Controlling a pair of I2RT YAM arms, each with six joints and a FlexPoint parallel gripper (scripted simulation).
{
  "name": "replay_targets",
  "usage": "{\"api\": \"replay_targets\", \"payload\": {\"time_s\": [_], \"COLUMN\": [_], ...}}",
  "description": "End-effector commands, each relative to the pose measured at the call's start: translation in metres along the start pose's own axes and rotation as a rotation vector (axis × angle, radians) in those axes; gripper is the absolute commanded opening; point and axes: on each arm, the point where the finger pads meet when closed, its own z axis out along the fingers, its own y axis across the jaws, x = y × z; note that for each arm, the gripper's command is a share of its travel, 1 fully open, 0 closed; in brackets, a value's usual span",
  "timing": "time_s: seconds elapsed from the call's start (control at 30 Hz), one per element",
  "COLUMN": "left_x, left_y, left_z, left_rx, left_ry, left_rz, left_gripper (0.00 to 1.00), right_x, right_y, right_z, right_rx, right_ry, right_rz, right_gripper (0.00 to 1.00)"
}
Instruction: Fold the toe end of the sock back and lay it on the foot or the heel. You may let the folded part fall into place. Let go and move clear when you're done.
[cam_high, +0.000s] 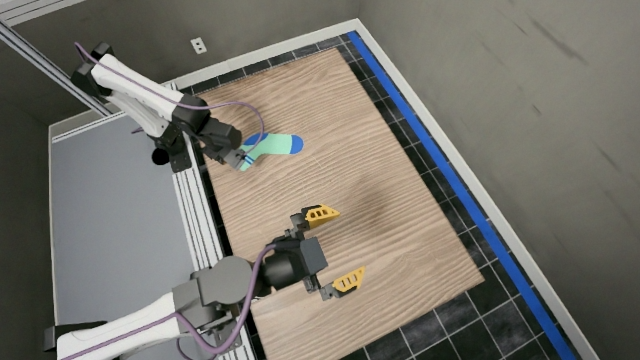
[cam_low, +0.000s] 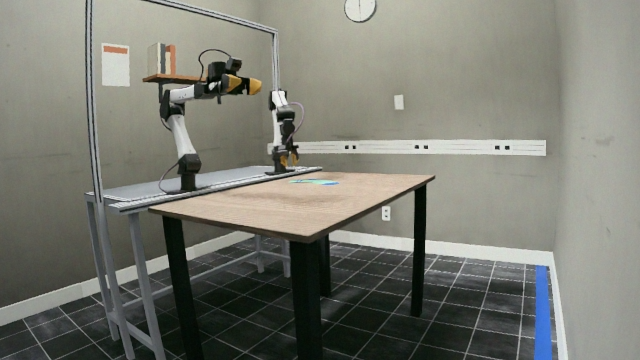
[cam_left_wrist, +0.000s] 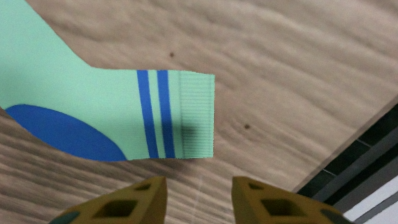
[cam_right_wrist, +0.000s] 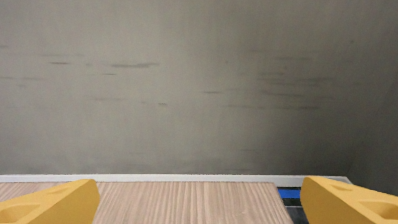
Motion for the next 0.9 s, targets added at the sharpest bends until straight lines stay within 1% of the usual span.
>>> {"api": "replay_targets", "payload": {"time_s": [0.0,0.07,0.27,0.3,0.63,0.67,0.73,0.77,0.8,0.87], "left_x": [0.006,0.005,0.003,0.001,-0.001,0.006,0.006,-0.001,0.002,0.006], "left_y": [0.000,0.002,0.003,0.003,0.002,-0.001,-0.001,0.001,0.001,-0.001], "left_z": [0.005,-0.001,-0.002,0.018,0.056,0.054,0.054,0.063,0.065,0.059], "left_rx": [0.016,0.004,0.001,0.001,-0.009,0.005,0.005,-0.010,-0.007,-0.001], "left_ry": [0.028,0.004,-0.001,0.001,-0.011,0.023,0.023,-0.014,-0.001,0.011], "left_rz": [-0.024,-0.019,-0.007,-0.011,-0.010,-0.003,-0.003,-0.007,-0.010,-0.004], "left_gripper": [0.34,0.34,0.34,0.34,0.34,0.34,0.34,0.34,0.34,0.34], "right_x": [-0.006,-0.006,-0.006,-0.006,-0.006,-0.006,-0.006,-0.007,-0.006,-0.006], "right_y": [-0.001,-0.001,-0.001,-0.001,-0.001,-0.001,-0.001,-0.001,-0.001,-0.001], "right_z": [-0.002,-0.002,-0.002,-0.002,-0.002,-0.002,-0.002,-0.002,-0.002,-0.002], "right_rx": [0.004,0.004,0.004,0.004,0.004,0.004,0.004,0.004,0.004,0.004], "right_ry": [-0.016,-0.015,-0.015,-0.015,-0.015,-0.015,-0.015,-0.018,-0.015,-0.015], "right_rz": [-0.001,-0.001,-0.001,-0.001,-0.001,-0.001,-0.001,-0.001,-0.001,-0.001], "right_gripper": [1.00,1.00,1.00,1.00,1.00,1.00,1.00,1.00,1.00,1.00]}}
